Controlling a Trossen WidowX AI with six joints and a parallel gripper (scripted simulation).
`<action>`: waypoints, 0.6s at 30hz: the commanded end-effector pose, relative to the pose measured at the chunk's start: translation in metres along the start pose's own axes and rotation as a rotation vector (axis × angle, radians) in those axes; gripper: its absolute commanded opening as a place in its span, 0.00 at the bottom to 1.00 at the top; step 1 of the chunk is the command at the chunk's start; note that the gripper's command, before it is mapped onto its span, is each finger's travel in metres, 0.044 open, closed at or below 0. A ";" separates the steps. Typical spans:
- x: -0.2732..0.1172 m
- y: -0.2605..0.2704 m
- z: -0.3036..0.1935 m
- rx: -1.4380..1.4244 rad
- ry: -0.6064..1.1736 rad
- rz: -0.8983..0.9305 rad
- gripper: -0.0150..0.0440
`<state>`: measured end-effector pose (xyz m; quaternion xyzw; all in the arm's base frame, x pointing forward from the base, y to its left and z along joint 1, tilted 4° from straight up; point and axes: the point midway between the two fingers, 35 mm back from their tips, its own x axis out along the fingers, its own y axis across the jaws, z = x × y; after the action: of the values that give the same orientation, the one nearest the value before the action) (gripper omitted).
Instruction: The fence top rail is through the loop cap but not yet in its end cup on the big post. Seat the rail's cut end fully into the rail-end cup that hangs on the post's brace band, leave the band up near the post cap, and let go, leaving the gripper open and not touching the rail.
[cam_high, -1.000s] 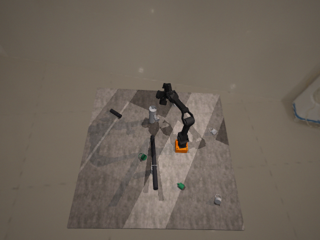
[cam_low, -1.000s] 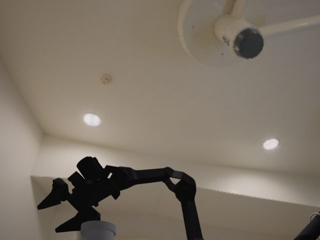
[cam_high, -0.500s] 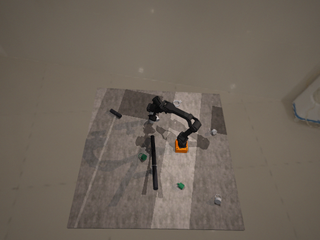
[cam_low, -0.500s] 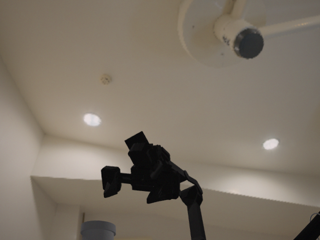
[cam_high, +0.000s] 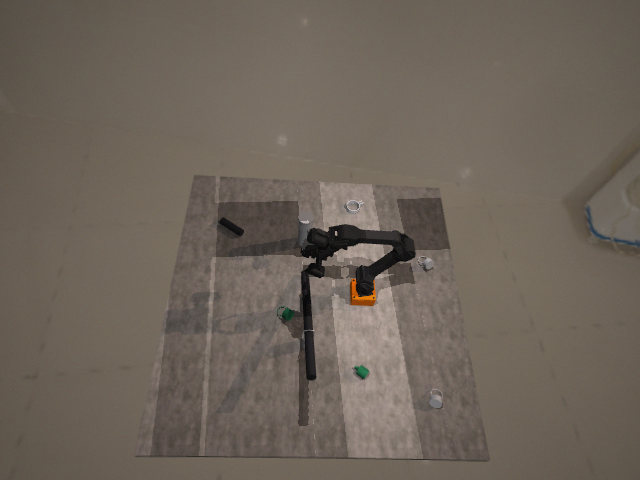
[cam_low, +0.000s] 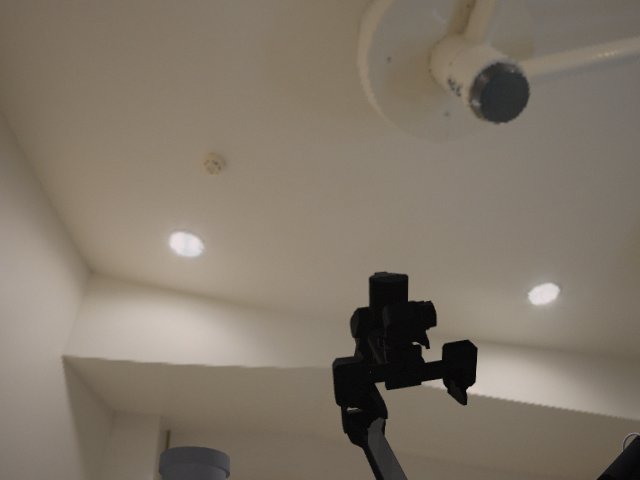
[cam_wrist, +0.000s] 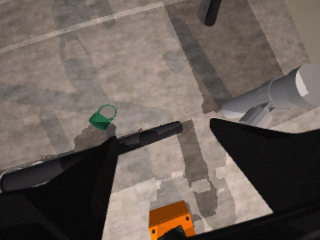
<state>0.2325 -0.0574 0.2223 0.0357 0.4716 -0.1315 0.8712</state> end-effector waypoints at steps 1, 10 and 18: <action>-0.003 0.005 -0.006 0.010 0.010 0.004 1.00; 0.006 -0.022 -0.005 -0.319 0.077 0.024 1.00; 0.014 -0.066 -0.008 -0.840 0.127 0.127 1.00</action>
<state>0.2221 -0.0900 0.2128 -0.1462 0.5314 -0.0040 0.8344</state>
